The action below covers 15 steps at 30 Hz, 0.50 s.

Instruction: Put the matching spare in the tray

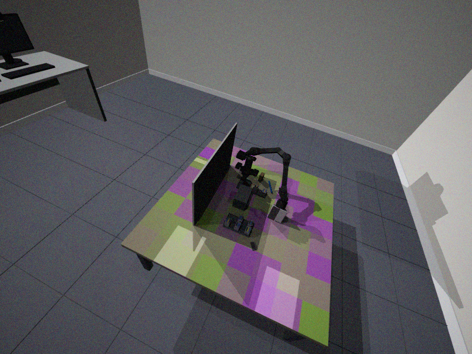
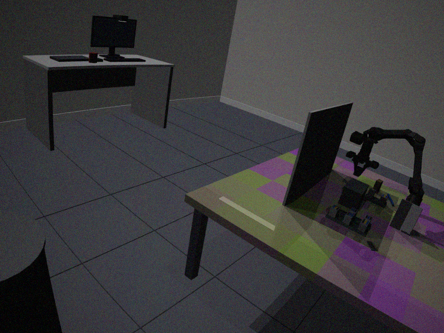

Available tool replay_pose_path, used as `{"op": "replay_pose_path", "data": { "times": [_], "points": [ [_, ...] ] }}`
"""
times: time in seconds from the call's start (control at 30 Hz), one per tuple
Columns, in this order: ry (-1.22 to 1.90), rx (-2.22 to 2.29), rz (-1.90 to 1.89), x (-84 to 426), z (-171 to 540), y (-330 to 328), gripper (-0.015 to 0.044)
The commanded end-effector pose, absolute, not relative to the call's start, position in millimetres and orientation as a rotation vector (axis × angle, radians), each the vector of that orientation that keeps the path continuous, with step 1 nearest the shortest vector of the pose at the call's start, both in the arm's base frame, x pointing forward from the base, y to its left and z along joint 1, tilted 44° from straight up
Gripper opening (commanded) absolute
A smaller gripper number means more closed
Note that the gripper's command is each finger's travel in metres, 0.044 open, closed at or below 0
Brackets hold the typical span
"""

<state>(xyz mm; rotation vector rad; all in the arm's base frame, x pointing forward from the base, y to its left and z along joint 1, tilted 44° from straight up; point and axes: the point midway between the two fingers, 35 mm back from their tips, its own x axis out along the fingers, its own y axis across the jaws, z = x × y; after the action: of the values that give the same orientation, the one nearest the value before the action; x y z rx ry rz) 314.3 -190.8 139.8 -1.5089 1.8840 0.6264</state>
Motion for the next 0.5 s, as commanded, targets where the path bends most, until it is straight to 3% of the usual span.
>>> {"op": "replay_pose_path", "data": {
  "times": [0.0,0.47],
  "points": [
    [1.879,-1.516,0.631,315.1,137.3,-191.9,0.0000],
    [1.879,-1.516,0.630,313.2,127.8,-201.2,0.0000]
  ]
}}
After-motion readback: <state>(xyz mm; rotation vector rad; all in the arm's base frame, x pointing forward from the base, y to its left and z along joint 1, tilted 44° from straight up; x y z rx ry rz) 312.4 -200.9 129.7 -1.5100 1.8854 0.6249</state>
